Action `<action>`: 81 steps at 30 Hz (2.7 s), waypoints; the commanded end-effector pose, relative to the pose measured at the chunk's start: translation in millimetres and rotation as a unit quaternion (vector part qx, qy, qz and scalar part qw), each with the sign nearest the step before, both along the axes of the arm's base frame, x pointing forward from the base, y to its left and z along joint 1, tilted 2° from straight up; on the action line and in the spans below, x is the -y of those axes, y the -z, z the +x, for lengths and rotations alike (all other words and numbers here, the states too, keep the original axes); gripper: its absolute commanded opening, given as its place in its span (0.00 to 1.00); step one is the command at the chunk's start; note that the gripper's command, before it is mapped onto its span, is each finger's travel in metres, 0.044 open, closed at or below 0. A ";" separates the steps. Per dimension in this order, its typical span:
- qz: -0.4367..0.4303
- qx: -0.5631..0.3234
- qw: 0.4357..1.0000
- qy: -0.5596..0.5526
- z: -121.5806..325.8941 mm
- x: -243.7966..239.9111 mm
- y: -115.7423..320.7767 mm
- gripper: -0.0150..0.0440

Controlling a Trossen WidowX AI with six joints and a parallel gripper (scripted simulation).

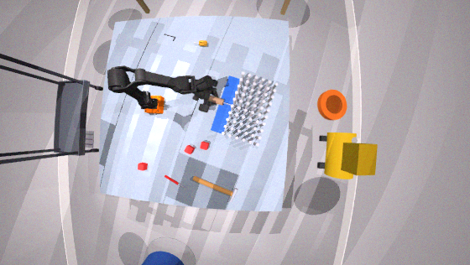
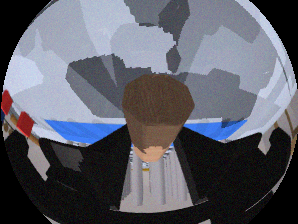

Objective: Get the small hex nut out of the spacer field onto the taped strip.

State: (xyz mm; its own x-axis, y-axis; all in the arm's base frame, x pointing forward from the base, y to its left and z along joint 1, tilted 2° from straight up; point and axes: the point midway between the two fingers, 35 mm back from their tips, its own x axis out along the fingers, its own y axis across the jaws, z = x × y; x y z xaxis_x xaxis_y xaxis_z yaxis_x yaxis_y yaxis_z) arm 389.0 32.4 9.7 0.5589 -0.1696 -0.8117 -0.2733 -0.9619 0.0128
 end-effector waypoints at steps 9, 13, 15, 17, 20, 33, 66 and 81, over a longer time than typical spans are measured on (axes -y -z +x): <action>0.001 0.001 1.000 0.003 -9.0 -1.7 0.0 0.25; 0.001 0.001 1.000 0.003 -11.6 -2.4 0.2 0.25; 0.001 0.001 1.000 0.003 -12.8 -2.8 0.3 0.25; 0.001 0.000 1.000 0.003 -14.1 -3.2 0.4 0.25; 0.001 0.000 1.000 0.003 -16.0 -3.8 0.5 0.25; 0.001 0.000 1.000 0.003 -24.3 -6.2 1.0 0.25; 0.001 -0.001 1.000 0.002 -46.7 -12.8 2.3 0.25; 0.001 -0.002 1.000 0.002 -57.4 -16.0 2.9 0.25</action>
State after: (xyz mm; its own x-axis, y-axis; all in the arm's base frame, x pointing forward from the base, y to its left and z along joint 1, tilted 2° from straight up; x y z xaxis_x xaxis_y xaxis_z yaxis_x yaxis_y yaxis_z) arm 335.1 48.2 6.5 0.5541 -0.1685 -0.8153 -0.2738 -0.9617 0.0126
